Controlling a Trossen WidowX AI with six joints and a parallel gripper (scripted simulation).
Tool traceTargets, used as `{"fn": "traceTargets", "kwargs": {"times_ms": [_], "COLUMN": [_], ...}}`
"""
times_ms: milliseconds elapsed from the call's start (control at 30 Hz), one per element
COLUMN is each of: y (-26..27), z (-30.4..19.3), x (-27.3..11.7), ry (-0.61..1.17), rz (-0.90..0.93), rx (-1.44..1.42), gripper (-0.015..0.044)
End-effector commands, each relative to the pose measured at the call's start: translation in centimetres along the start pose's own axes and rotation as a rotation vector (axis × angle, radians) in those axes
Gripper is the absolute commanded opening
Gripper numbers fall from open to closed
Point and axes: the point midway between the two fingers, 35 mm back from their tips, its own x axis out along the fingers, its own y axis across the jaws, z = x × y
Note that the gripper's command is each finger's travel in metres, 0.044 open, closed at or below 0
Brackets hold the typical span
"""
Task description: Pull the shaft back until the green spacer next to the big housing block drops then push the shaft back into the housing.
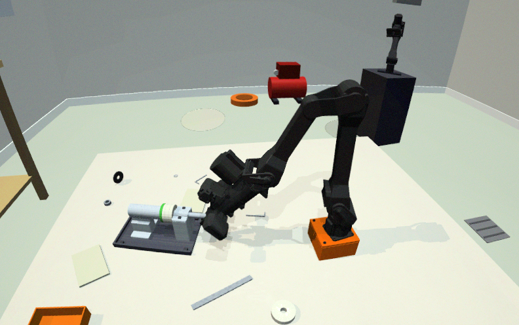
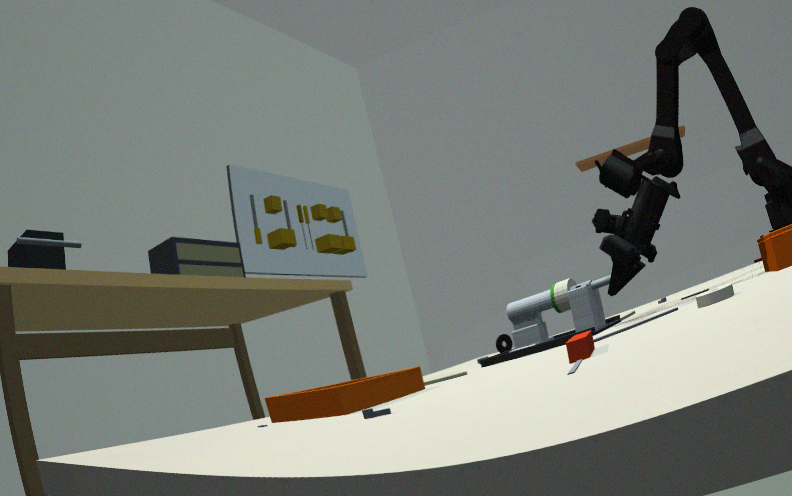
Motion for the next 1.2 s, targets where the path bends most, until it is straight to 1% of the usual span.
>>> {"fn": "traceTargets", "kwargs": {"times_ms": [0, 1167], "y": [0.04, 0.04], "z": [-0.07, -0.29], "x": [-0.05, -0.26], "ry": [0.000, 0.001], "rz": [0.003, 0.003], "rx": [0.002, 0.002], "gripper": [0.0000, 0.0000]}}
